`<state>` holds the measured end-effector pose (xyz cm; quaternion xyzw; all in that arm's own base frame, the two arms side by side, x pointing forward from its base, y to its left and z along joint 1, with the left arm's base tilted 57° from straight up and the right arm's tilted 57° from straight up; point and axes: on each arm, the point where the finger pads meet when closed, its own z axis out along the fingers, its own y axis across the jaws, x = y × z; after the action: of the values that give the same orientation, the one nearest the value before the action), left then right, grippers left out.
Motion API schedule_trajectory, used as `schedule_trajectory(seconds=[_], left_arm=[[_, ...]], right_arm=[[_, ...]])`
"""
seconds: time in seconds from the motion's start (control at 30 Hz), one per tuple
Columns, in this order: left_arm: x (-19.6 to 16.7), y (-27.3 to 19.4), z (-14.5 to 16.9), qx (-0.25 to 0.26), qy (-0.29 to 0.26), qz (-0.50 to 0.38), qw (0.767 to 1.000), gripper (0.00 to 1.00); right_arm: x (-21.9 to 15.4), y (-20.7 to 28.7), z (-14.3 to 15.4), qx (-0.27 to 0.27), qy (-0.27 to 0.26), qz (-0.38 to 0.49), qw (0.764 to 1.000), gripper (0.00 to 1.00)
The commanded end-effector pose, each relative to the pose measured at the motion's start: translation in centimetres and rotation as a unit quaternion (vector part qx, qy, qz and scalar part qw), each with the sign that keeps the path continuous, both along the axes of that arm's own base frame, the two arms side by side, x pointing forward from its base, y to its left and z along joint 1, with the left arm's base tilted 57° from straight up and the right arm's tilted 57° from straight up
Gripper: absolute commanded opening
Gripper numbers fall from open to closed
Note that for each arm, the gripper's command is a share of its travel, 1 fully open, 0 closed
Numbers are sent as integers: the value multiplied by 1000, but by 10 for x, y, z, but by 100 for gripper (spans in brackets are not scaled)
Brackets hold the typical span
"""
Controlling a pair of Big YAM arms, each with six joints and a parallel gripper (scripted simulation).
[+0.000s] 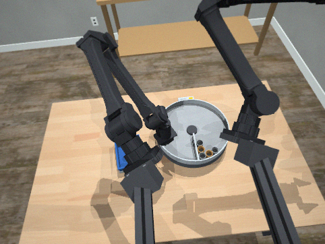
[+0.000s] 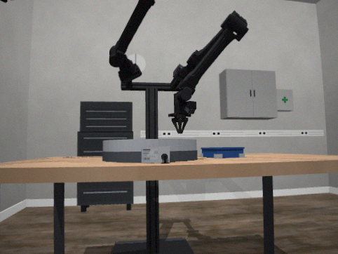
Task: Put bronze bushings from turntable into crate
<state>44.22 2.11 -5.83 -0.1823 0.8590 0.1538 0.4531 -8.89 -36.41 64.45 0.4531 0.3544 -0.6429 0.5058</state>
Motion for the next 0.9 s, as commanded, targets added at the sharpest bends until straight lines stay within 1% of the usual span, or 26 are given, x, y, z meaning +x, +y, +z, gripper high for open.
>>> schedule_trajectory(seconds=[0.0, 0.07, 0.37, 0.43, 0.47, 0.53, 0.73, 0.8, 0.83, 0.87], left_arm=[[4, -33, -22, -11, -6, -3, 1000, 15], [2, -52, -38, -4, 5, -7, 1000, 15], [8, -133, -91, 15, 14, -22, 1000, 15], [8, -133, -91, 15, 14, -22, 1000, 15], [12, -126, -95, 16, 15, -8, 1000, 15], [10, -150, -102, 19, 16, -25, 999, 15], [11, -169, -115, 23, 18, -28, 999, 15], [12, -168, -116, 24, 18, -25, 999, 15], [17, -154, -116, 24, 19, -9, 1000, 15], [16, -153, -117, 25, 20, -9, 999, 15]], right_arm=[[-3, 16, 30, -26, 8, -9, 1000, 100], [-3, 16, 30, -26, 8, -9, 1000, 100], [-3, 16, 30, -26, 8, -9, 1000, 100], [-3, 16, 30, -26, 8, -9, 1000, 100], [-3, 16, 30, -26, 8, -9, 1000, 100], [-3, 16, 30, -26, 8, -9, 1000, 100], [-3, 16, 30, -26, 8, -9, 1000, 100], [-3, 16, 30, -26, 8, -9, 1000, 100], [-3, 16, 30, -26, 8, -9, 1000, 100], [-3, 16, 30, -26, 8, -9, 1000, 100]])
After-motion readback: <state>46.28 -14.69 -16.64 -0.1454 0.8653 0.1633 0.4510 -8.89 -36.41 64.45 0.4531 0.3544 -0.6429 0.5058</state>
